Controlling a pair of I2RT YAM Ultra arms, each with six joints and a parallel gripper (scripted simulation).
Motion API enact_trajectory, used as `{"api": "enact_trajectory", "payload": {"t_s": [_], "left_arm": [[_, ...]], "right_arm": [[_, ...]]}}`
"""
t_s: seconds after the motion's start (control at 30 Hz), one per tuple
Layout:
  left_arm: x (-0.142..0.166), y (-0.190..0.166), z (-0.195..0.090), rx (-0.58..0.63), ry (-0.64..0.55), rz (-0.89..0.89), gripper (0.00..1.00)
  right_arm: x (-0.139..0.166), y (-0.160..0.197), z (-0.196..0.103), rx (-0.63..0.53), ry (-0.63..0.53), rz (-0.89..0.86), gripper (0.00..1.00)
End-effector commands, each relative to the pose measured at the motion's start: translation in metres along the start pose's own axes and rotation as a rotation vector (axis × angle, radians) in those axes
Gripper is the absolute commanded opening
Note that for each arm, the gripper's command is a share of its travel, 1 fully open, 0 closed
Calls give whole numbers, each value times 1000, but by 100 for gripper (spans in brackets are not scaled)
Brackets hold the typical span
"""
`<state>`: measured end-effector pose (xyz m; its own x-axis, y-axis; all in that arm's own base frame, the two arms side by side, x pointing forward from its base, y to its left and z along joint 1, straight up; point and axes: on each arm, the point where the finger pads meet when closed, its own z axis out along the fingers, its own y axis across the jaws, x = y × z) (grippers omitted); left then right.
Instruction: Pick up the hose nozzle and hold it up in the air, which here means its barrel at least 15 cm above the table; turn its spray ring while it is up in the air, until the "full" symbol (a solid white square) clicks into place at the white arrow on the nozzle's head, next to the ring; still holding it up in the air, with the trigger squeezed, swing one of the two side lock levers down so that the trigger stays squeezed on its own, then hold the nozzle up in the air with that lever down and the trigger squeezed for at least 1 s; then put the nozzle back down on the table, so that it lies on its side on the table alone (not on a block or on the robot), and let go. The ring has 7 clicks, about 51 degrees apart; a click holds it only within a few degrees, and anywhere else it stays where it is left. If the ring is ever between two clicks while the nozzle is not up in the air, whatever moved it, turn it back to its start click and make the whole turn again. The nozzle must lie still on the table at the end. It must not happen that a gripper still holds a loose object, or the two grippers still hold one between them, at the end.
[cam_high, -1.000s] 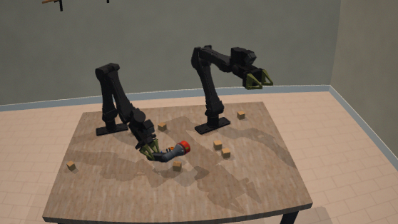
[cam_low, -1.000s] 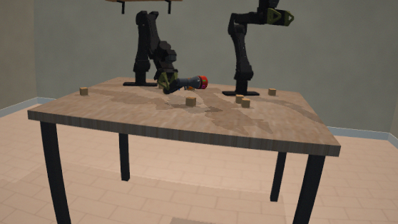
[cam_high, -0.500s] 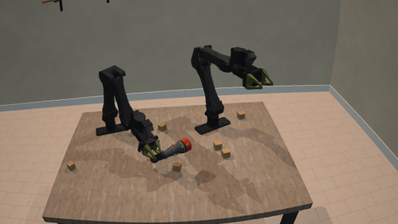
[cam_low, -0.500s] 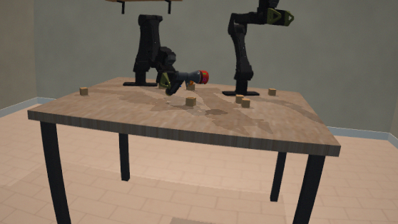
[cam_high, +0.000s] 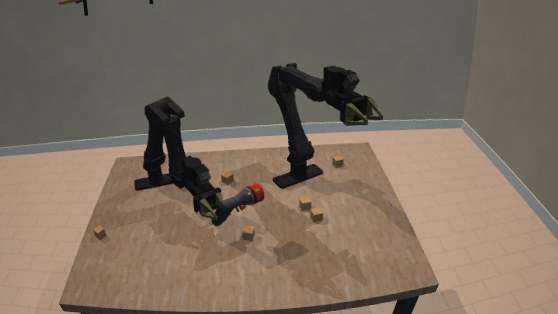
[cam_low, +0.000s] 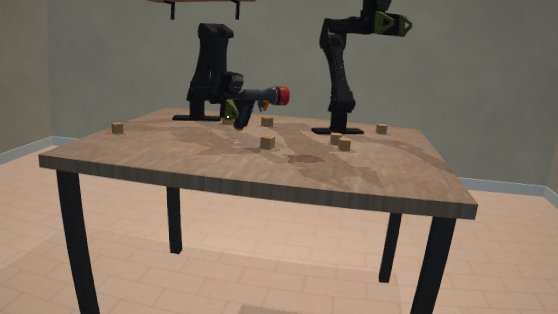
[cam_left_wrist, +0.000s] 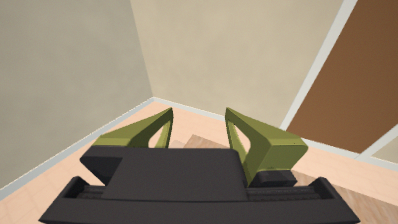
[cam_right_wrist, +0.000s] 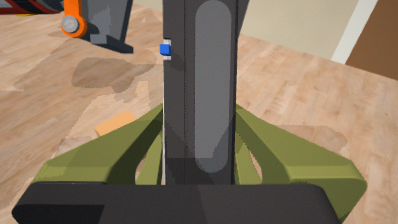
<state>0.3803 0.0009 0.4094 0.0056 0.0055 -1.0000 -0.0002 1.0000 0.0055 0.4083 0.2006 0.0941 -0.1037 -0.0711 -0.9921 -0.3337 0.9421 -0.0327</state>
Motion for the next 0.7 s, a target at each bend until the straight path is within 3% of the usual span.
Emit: {"api": "enact_trajectory", "payload": {"t_s": [0.0, 0.1, 0.2, 0.33, 0.43, 0.57, 0.67], "left_arm": [[-21, -1, -9, 5, -40, 3, 63], [-21, -1, -9, 5, -40, 3, 63], [-21, -1, -9, 5, -40, 3, 63], [-21, -1, -9, 5, -40, 3, 63], [-21, -1, -9, 5, -40, 3, 63], [-21, -1, -9, 5, -40, 3, 63], [-21, -1, -9, 5, -40, 3, 63]], "right_arm": [[-38, -1, -2, 16, -187, 40, 36], [-44, -2, -3, 2, -199, 30, 36], [-70, -2, -3, 2, -263, 50, 36], [-51, -8, -14, 12, -210, 42, 36], [-76, -7, -4, 15, -277, 56, 36], [-65, -3, -7, 4, -249, 50, 36], [-75, -3, -4, 6, -275, 56, 36]]}}
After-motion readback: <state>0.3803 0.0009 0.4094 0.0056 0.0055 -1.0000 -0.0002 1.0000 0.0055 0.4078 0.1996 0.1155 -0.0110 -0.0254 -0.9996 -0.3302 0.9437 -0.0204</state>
